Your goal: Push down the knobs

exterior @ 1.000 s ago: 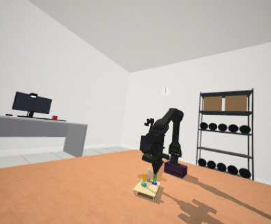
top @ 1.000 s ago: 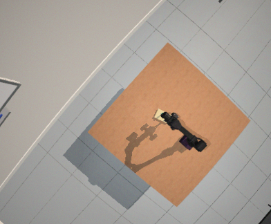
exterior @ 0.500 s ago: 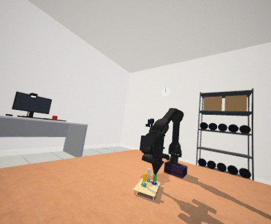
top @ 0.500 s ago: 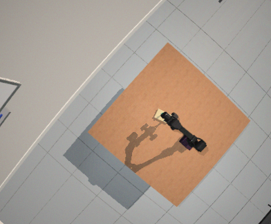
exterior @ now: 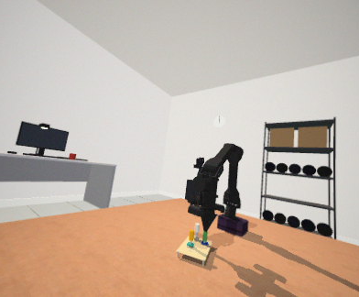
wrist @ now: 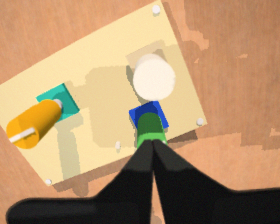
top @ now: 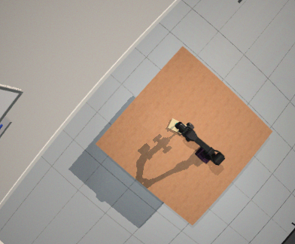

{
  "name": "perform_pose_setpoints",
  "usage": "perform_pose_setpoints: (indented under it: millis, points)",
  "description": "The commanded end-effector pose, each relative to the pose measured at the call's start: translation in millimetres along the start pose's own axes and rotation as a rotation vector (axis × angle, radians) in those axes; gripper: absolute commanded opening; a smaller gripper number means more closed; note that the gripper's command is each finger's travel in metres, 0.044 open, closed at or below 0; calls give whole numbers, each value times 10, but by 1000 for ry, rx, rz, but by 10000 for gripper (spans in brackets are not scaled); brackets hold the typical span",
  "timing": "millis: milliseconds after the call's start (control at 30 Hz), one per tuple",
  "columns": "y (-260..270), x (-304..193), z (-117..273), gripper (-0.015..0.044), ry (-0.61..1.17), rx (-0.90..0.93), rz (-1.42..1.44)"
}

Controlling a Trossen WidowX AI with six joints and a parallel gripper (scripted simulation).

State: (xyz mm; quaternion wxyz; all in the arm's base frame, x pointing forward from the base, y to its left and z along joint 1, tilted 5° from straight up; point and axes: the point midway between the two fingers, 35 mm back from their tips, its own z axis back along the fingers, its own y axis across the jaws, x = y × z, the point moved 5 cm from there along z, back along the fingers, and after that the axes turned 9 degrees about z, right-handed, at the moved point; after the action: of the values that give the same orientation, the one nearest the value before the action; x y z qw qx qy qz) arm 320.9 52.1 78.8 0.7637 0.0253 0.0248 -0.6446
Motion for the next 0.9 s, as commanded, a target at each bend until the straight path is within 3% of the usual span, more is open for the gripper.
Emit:
perform_pose_setpoints:
  millis: [0,700,867]
  points:
    - [16,-8,-71,0,5,-6,-2]
    - [19,-6,222,0,5,-6,-2]
    - [15,-1,161,131,0,-12,-4]
